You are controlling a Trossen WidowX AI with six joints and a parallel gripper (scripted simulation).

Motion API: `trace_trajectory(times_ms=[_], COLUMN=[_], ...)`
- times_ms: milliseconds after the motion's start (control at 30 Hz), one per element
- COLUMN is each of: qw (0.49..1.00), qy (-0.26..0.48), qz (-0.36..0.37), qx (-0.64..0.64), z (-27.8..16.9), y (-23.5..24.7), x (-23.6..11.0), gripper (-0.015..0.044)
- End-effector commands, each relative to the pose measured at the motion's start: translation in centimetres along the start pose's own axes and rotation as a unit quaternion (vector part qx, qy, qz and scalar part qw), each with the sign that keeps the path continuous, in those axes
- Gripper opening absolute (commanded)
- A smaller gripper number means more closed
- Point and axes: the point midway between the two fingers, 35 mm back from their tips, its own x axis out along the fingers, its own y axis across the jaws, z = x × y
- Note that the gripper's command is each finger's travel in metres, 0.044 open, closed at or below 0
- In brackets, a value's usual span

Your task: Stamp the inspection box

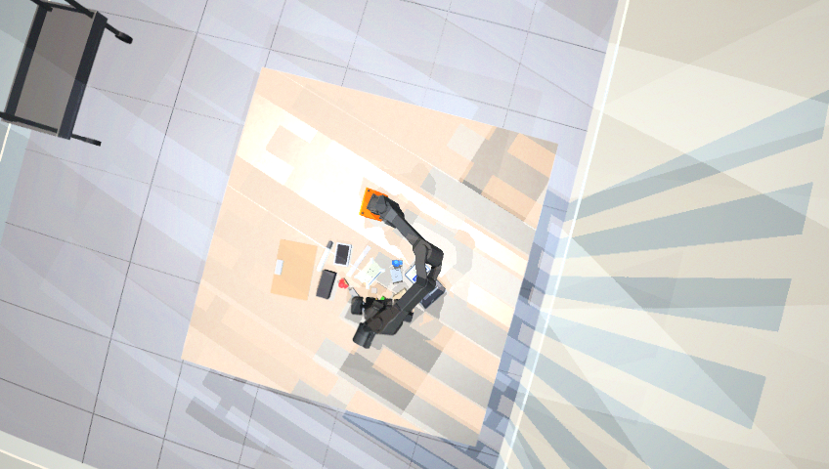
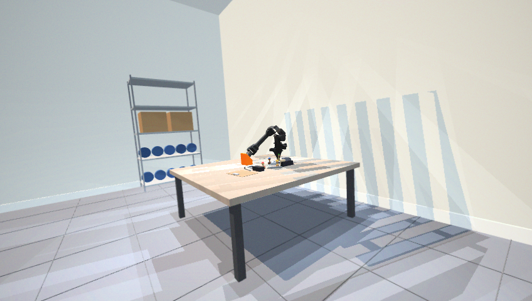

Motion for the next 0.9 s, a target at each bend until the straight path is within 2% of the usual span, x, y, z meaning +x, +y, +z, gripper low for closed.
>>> trace_trajectory(times_ms=[0, 867], qw=[1.000, 1.000], qy=[0.001, 0.000], qz=[0.003, 0.005], qx=[0.004, 0.004], z=[0.0, -0.2], y=[-0.1, 0.1], x=[0.8, 5.0], gripper=[0.0000, 0.0000])
